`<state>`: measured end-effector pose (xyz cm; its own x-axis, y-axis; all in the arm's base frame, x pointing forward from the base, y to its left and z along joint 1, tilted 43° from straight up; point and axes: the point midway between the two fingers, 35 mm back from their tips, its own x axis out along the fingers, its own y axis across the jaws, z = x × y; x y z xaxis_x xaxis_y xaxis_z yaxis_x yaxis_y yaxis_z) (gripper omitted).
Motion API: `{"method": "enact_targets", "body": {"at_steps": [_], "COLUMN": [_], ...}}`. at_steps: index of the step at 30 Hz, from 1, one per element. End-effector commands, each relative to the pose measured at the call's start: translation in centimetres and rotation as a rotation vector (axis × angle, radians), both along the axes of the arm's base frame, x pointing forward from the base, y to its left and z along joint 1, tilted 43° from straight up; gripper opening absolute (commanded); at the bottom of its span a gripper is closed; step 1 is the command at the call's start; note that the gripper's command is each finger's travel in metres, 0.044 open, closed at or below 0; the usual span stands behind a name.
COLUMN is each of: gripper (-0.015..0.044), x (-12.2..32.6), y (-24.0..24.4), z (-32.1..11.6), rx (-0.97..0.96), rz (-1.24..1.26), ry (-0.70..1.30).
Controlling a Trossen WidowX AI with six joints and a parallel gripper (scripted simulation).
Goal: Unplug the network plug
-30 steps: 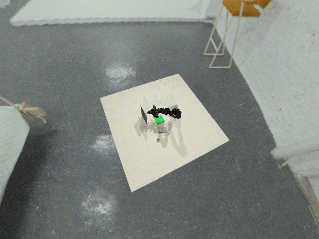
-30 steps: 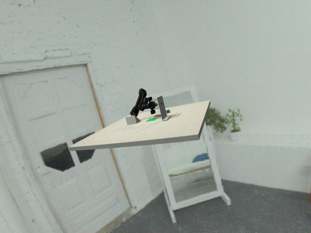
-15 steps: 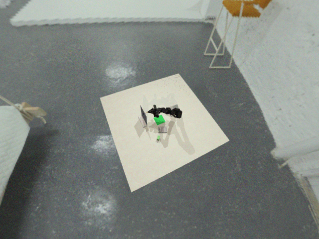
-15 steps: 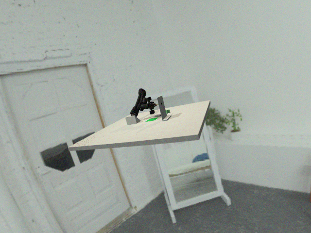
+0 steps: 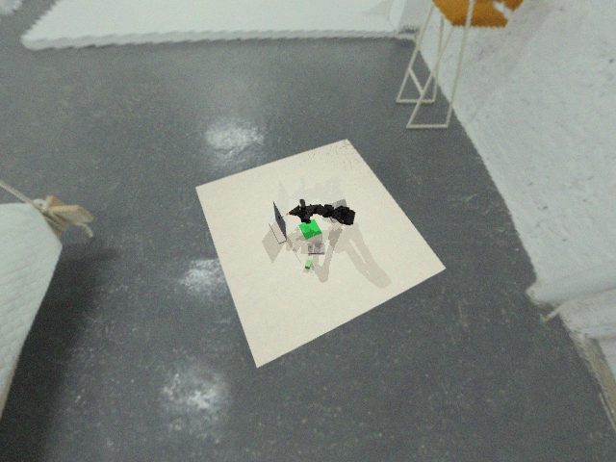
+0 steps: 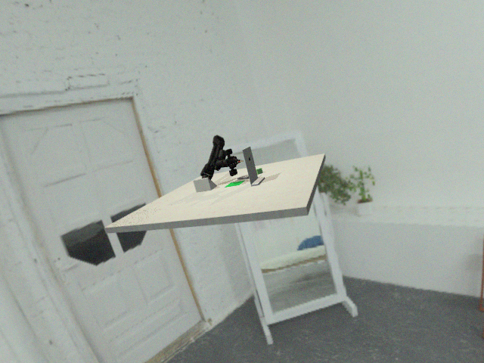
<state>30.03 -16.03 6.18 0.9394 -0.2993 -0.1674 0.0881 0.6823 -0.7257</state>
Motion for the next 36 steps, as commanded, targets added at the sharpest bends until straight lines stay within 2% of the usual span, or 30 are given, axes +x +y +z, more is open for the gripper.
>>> {"method": "enact_targets", "body": {"at_steps": [1, 25, 36], "gripper": [0.0000, 0.0000, 0.0000], "x": [-0.5, -2.1, -2.5], "y": [0.2, 0.2, -1.3], "z": [-0.1, -0.3, 1.3], "rx": [-0.001, 0.004, 0.000], "rz": [0.008, 0.010, 0.003], "ry": [0.007, 0.023, 0.003]}}
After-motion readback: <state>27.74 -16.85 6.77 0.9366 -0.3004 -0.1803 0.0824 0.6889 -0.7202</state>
